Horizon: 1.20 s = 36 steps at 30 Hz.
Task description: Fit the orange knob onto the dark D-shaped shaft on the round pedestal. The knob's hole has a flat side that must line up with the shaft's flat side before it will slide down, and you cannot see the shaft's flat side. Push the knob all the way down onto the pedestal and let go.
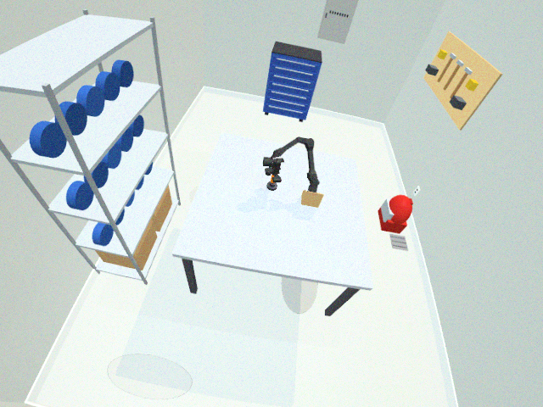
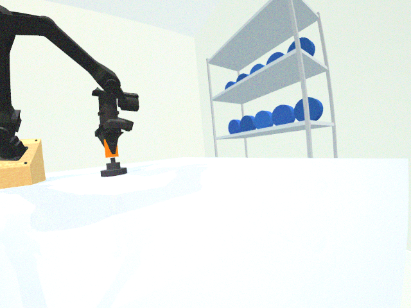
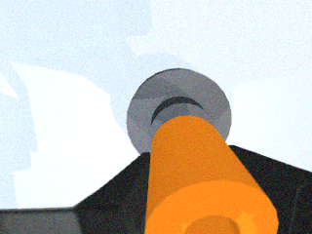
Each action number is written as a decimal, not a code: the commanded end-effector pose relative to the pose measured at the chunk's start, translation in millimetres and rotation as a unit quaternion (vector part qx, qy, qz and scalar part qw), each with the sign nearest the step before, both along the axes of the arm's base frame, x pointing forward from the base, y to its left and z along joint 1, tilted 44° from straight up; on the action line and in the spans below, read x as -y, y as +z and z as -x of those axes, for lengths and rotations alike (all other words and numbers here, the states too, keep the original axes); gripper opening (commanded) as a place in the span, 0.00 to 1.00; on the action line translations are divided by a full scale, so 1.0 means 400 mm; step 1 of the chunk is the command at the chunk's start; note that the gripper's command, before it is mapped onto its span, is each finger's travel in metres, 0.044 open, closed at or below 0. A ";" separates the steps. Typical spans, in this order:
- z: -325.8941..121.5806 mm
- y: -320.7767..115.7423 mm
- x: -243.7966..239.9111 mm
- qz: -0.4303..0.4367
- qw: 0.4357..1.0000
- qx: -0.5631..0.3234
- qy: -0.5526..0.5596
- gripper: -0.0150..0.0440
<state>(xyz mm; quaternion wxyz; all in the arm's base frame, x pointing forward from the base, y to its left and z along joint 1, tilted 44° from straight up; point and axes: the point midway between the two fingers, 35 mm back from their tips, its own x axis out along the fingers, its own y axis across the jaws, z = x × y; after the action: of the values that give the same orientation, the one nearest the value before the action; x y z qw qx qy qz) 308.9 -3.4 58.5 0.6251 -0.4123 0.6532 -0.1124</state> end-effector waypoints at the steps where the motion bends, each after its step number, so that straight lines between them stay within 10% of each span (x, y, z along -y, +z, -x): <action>1: -0.003 0.005 -0.003 0.003 1.000 -0.015 0.019 0.25; 36: -0.004 0.002 -0.002 0.025 0.980 -0.135 0.146 0.25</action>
<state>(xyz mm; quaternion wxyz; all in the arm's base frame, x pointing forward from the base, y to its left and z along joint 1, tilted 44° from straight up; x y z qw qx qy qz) 310.5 -2.6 59.7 0.5543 -0.5046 0.6619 -0.0092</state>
